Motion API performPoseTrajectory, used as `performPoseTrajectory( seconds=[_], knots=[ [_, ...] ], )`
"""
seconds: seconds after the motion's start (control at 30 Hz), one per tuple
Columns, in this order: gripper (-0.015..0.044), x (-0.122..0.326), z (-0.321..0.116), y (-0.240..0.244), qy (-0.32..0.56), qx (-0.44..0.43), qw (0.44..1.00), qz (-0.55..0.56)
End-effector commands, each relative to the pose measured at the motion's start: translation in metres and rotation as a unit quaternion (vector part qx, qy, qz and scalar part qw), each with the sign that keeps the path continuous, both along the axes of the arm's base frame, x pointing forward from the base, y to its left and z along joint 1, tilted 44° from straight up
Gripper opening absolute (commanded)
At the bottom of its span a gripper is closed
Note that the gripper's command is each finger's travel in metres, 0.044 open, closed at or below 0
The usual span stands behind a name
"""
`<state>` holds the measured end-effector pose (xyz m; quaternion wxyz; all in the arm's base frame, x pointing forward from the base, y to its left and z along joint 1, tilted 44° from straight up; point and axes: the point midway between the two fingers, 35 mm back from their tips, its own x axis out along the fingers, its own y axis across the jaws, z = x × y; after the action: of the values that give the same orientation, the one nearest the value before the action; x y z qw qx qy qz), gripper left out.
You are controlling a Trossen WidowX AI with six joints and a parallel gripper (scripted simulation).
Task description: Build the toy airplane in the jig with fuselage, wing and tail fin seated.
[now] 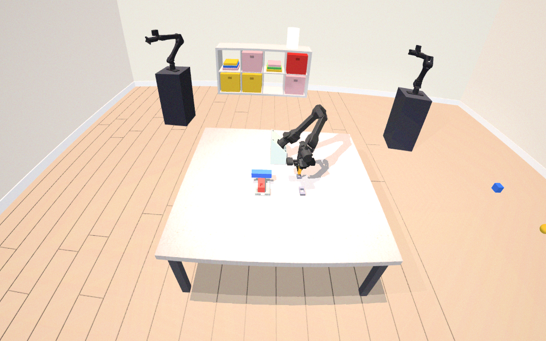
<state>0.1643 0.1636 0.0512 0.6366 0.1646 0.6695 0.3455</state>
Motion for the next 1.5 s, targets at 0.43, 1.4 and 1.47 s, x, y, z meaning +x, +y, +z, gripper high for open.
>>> performPoseTrajectory(
  seconds=[0.43, 1.4, 1.47],
  knots=[
    [0.0000, 0.010, 0.038, -0.038, -0.003, 0.000, 1.000, -0.005],
    [0.0000, 0.031, 0.066, -0.074, -0.003, 0.009, 1.000, -0.014],
    [0.0000, 0.036, 0.064, -0.076, -0.003, 0.009, 1.000, -0.015]
  ],
)
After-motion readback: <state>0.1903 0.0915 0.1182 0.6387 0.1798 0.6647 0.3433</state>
